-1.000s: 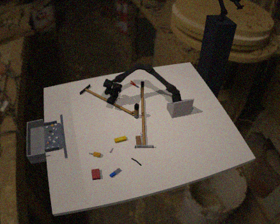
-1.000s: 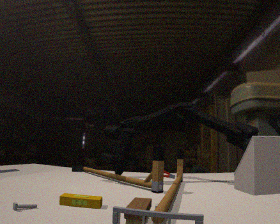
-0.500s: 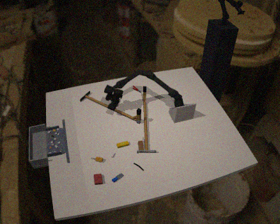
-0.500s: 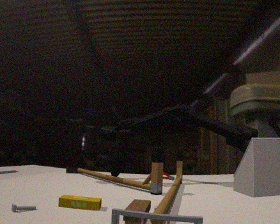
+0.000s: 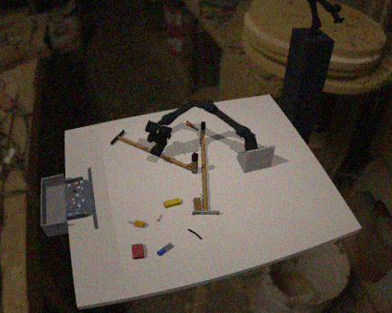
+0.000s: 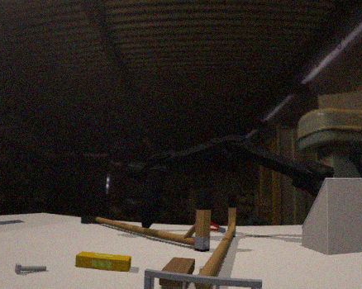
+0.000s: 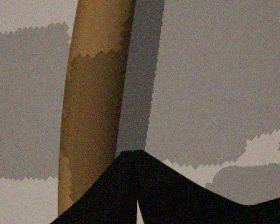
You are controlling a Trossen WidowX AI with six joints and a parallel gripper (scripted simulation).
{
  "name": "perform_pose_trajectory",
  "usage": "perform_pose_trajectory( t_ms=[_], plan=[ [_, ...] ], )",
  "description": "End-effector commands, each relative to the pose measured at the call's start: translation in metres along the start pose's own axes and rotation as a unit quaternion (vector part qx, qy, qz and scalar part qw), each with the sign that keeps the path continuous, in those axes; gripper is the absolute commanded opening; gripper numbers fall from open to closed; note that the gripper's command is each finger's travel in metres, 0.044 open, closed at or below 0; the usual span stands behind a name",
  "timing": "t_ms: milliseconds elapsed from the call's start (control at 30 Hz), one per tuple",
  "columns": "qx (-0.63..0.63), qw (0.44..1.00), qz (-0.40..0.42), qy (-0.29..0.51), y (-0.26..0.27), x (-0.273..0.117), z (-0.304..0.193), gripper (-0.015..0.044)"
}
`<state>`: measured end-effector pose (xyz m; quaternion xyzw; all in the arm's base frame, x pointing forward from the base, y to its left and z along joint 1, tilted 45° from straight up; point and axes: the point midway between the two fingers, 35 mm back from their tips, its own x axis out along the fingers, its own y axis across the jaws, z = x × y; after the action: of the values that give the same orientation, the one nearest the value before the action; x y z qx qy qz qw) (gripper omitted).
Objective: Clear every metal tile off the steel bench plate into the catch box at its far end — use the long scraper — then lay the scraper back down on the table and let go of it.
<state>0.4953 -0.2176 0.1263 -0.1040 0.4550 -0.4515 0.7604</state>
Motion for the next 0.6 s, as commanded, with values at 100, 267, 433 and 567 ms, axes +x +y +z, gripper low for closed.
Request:
perform_pose_trajectory(
  t_ms=[100, 267, 433, 567],
  plan=[
    [0.003, 1.0, 0.001, -0.004, 0.003, -0.027, 0.009, 0.0],
    [0.003, 1.0, 0.002, -0.004, 0.003, -0.045, 0.013, 0.0],
    [0.003, 1.0, 0.002, -0.003, 0.003, -0.064, 0.016, 0.0],
    [0.003, 1.0, 0.002, -0.004, 0.002, -0.08, 0.018, 0.0]
  ],
)
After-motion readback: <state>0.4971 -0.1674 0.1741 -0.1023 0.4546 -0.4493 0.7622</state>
